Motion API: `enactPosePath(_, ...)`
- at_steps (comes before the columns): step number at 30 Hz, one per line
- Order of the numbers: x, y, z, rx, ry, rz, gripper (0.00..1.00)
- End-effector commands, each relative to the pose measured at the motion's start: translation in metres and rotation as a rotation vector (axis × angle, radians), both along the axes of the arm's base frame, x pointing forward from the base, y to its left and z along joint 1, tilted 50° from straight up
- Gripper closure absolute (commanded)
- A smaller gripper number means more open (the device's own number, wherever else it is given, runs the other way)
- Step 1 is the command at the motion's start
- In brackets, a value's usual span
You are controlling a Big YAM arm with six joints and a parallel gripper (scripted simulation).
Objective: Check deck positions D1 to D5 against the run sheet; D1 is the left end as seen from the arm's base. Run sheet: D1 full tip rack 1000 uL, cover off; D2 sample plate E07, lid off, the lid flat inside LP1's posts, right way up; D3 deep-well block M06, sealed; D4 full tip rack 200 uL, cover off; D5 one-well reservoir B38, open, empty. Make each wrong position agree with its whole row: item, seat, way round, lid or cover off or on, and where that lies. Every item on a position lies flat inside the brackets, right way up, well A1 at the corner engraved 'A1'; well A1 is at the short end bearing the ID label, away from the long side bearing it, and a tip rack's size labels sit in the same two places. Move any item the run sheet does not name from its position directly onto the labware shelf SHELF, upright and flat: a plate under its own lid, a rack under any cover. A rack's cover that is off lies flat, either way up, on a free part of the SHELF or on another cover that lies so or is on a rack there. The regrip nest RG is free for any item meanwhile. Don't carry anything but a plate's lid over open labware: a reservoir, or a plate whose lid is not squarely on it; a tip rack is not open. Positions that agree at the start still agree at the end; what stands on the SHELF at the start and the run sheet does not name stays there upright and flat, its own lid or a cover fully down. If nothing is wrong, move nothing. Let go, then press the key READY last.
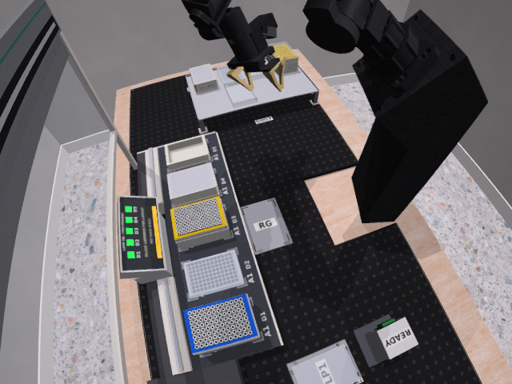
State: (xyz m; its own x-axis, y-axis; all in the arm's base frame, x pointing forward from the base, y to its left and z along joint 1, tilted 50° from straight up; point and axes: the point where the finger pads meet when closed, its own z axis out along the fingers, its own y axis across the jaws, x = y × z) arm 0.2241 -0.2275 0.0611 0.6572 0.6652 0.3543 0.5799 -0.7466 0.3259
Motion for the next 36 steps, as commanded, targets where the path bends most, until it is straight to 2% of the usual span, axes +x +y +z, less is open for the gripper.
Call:
enactPosePath(1, 0.005, 0.004, 0.007, -0.069, -0.010, 0.075, 0.00)
enactPosePath(36, 0.029, 0.057, 0.012, -0.396, 0.051, 0.545, 0.00)
